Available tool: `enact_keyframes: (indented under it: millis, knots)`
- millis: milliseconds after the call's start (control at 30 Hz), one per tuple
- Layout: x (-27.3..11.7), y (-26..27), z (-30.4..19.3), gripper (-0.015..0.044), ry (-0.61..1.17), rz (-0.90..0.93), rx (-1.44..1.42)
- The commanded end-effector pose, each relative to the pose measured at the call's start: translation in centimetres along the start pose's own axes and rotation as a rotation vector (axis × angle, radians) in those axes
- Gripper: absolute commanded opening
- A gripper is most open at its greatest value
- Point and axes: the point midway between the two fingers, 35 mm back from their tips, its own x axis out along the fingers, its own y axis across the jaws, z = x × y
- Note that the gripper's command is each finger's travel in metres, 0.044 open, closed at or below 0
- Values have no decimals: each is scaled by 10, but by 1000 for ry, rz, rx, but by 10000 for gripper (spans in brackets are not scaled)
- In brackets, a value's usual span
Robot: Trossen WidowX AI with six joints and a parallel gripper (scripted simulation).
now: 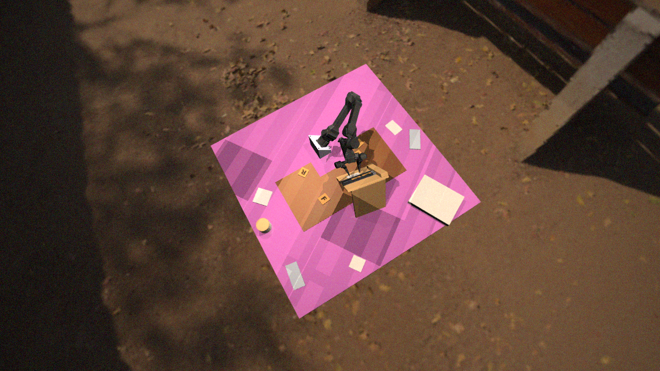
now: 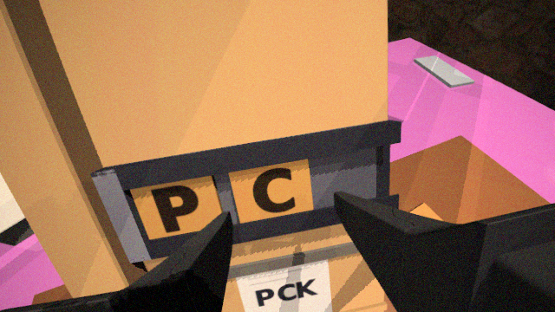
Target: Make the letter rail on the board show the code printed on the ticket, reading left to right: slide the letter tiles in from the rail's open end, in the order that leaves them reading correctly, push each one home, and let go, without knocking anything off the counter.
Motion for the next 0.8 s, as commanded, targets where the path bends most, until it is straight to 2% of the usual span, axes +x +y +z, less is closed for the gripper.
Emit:
enact_keyframes:
  millis: [0, 767]
  knots:
    - [-3, 1, 0, 295, -1, 4, -5]
    - [-15, 3, 0, 295, -1, 3, -4]
